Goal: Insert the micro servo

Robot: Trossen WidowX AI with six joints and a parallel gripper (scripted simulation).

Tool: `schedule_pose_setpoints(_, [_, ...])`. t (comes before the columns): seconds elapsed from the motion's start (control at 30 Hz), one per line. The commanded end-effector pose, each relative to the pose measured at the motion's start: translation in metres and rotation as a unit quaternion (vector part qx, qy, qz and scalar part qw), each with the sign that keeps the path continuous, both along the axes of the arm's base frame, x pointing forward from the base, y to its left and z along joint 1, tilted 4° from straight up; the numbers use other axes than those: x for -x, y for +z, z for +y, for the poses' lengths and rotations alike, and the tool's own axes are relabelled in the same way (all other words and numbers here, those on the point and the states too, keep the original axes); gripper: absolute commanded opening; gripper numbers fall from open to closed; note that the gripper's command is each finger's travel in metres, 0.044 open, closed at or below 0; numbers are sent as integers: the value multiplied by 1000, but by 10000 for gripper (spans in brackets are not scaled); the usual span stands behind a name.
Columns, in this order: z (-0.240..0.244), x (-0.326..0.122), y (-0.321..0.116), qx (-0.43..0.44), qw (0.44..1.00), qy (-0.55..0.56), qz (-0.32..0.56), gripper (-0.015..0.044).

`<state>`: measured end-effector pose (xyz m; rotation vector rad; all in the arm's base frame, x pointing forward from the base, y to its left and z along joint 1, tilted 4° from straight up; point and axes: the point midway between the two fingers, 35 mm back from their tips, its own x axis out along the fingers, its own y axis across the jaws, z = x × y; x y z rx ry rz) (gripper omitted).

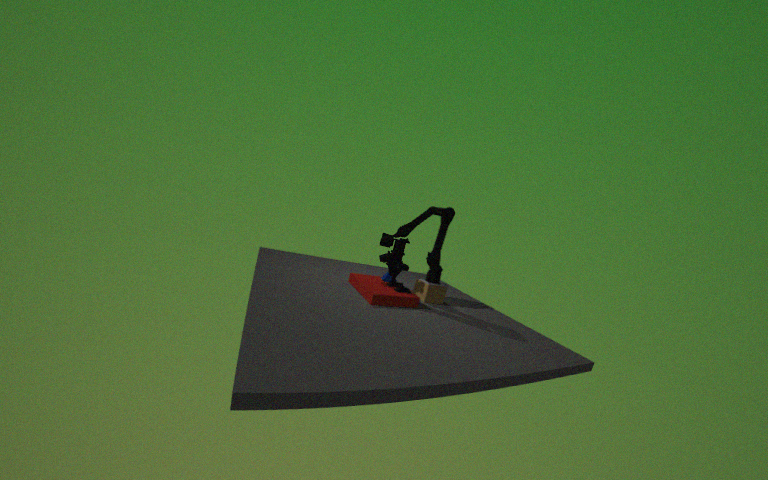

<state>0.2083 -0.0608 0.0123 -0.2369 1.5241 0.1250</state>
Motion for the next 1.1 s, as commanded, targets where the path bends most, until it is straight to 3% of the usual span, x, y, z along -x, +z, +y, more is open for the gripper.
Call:
schedule_pose_setpoints(0.0, [0, 0, -4, -1, 1000, 2, -1, 0])
schedule_pose_setpoints(0.2, [0, -1, -9, -1, 1000, 2, -1, 0])
schedule_pose_setpoints(0.43, [-1, 0, -8, -1, 1000, 2, -1, 184])
schedule_pose_setpoints(0.8, [2, 6, 27, -1, 1000, 2, -1, 187])
schedule_pose_setpoints(1.07, [10, -41, 56, -2, 1000, 1, -5, 398])
